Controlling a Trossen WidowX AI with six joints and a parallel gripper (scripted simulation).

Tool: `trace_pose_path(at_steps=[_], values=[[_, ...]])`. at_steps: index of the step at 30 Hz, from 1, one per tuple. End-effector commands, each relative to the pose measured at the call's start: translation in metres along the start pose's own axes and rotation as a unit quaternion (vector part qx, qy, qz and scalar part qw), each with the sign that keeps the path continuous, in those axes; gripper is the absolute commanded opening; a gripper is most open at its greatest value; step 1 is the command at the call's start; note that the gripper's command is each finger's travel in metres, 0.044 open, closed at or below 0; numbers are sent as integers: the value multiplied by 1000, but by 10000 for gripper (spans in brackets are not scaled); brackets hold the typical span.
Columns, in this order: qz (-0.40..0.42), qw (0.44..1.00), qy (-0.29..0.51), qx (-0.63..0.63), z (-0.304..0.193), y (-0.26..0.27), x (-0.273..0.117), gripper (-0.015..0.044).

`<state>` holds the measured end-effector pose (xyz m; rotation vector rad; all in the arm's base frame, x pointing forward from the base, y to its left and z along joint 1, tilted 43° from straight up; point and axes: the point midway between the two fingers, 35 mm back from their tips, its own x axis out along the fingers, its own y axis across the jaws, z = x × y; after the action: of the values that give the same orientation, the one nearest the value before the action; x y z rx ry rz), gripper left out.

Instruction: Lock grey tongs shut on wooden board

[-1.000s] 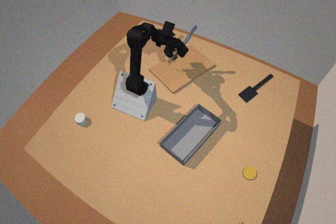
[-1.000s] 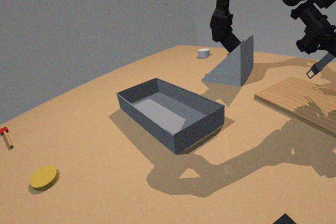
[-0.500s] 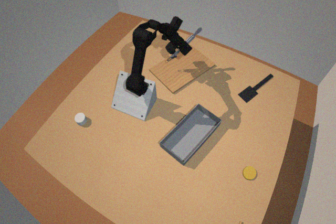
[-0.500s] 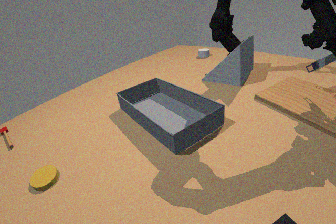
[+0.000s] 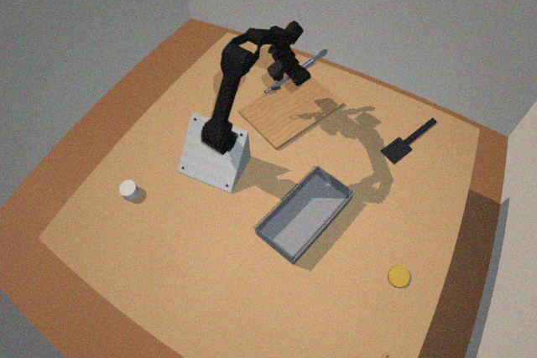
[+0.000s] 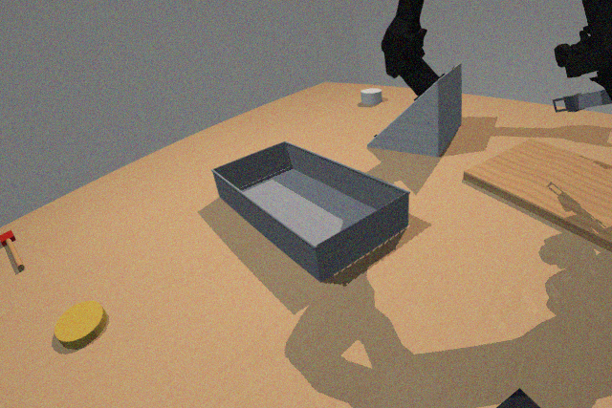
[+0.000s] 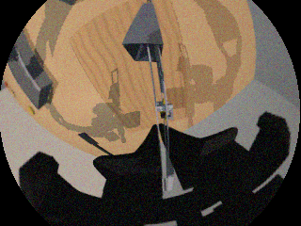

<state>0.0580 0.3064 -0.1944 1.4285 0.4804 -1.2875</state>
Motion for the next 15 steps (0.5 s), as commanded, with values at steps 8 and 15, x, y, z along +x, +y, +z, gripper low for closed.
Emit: trace_pose_path(at_steps=[8, 15], values=[[-6, 995, -97, 12, 1, 9, -13, -150], [-7, 988, -156, 19, 4, 18, -24, -150]])
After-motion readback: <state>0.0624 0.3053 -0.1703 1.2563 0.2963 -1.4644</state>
